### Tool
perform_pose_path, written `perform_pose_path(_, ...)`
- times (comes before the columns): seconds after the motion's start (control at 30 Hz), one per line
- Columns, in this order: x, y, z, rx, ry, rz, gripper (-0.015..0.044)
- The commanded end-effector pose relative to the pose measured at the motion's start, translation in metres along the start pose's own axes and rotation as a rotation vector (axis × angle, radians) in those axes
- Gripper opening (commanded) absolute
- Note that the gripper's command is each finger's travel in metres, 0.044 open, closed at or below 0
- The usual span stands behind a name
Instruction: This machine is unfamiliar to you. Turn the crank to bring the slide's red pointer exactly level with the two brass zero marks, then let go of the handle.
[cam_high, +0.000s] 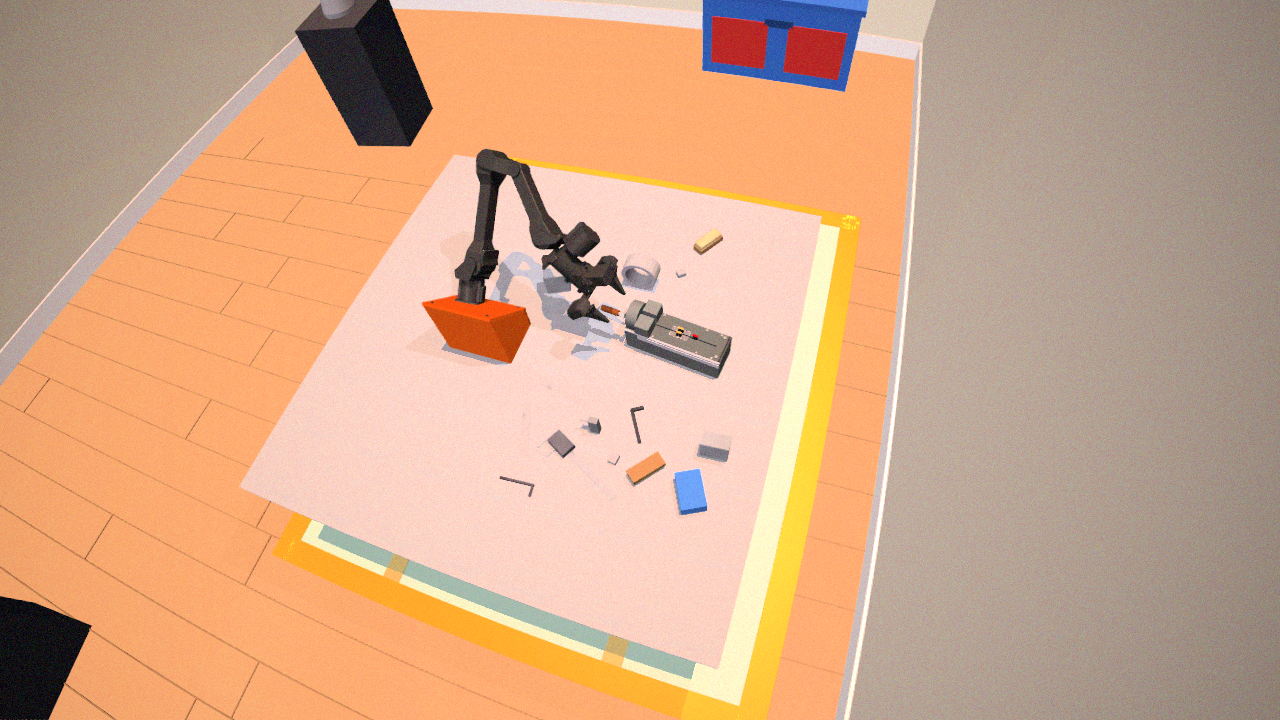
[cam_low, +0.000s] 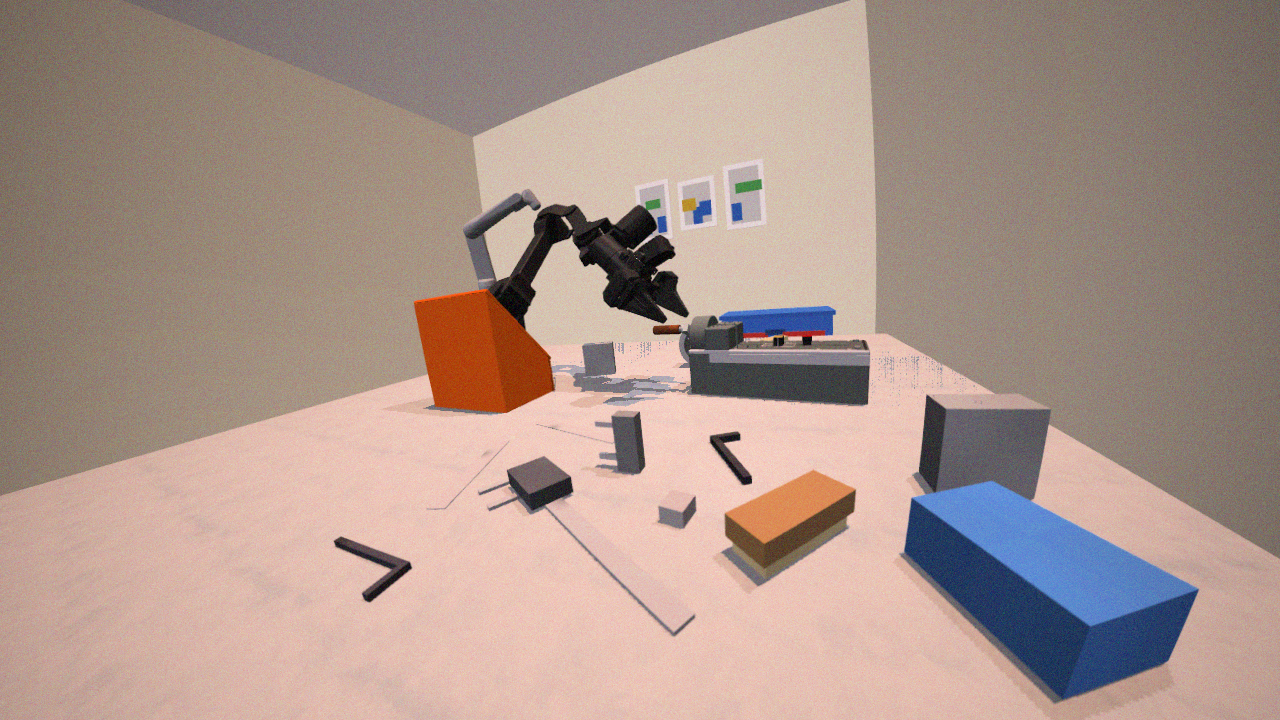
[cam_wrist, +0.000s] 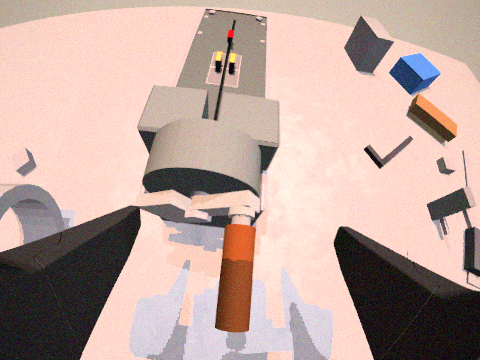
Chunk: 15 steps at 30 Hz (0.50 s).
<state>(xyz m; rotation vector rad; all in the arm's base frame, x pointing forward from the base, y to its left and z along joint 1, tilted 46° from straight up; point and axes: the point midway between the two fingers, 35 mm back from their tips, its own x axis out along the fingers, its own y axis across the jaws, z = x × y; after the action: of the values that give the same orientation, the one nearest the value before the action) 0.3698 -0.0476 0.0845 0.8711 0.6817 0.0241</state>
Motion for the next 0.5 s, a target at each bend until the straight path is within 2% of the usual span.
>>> perform_pose_path(0.0, 0.007, -0.002, -0.009, 0.007, 0.009, -0.006, 0.044)
perform_pose_path(0.47, 0.022, -0.001, -0.026, 0.009, 0.008, -0.004, 0.044)
